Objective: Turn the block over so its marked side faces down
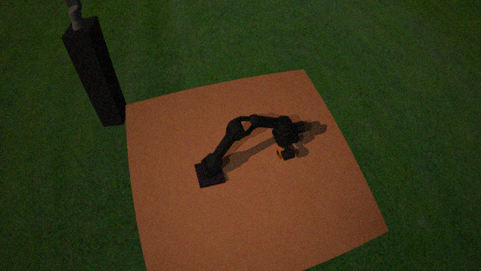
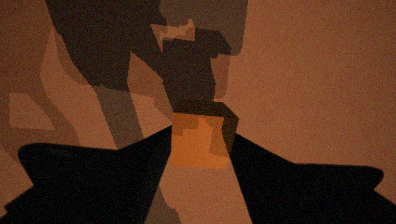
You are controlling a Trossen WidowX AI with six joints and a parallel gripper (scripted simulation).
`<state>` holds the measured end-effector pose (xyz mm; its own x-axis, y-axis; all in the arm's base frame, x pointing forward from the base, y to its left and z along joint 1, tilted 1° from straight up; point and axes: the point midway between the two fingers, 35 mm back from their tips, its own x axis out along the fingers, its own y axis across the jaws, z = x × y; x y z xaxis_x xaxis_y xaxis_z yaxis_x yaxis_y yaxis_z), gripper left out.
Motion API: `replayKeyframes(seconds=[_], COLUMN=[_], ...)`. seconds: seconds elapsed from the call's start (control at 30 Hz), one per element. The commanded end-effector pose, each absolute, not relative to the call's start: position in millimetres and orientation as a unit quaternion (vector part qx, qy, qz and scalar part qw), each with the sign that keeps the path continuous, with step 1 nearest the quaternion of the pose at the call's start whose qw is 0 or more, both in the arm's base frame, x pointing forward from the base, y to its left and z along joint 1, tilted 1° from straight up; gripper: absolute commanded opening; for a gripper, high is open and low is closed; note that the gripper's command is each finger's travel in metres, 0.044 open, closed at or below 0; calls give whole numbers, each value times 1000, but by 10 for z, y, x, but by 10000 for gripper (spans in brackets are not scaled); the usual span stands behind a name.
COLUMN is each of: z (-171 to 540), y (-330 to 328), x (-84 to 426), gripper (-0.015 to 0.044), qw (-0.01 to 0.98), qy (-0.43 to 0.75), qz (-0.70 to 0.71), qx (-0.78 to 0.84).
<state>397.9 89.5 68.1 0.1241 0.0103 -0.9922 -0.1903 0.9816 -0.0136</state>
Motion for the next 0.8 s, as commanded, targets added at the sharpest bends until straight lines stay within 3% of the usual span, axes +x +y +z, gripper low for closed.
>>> replayKeyframes(seconds=[0.0,0.77], z=[733,711], y=[897,884], x=[3997,3936], gripper=[0,0], qw=[772,860], qy=[629,501], qz=[69,78], qx=[-66,-54])
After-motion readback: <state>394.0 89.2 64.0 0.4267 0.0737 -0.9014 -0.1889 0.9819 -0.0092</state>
